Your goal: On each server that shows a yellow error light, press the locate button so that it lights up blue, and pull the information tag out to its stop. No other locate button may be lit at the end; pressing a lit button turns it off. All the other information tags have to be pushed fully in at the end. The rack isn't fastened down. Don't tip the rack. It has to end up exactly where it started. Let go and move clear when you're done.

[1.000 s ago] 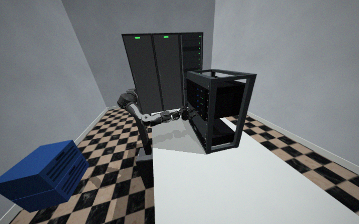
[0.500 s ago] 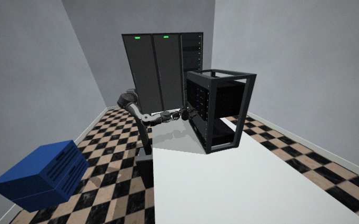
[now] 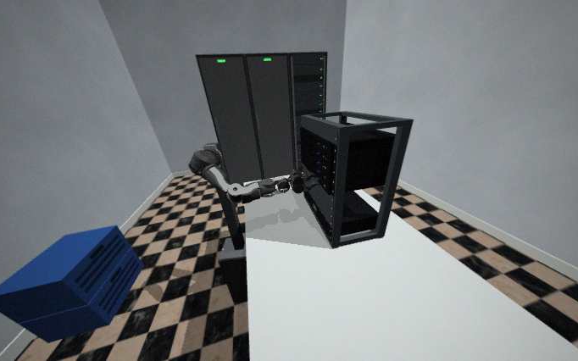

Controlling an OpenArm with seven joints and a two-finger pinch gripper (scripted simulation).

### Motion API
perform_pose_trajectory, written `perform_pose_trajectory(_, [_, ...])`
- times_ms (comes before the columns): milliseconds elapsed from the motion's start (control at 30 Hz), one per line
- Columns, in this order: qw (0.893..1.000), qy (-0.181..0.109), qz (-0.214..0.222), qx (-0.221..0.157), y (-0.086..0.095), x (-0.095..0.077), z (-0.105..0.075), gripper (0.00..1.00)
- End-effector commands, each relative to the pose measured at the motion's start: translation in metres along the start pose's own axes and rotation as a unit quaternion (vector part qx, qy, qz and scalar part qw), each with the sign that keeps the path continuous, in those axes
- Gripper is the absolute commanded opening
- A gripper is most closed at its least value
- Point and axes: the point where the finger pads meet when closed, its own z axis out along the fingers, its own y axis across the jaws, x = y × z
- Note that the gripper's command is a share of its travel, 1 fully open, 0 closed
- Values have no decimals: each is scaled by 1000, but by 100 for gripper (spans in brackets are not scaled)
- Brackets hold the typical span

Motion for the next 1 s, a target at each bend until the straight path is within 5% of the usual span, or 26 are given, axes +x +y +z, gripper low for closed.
perform_pose_trajectory(0, [1000, 2, 0, -1, 2, 1, 0, 10])
perform_pose_trajectory(967, [1000, 1, 0, 0, -1, 0, 0, 10])
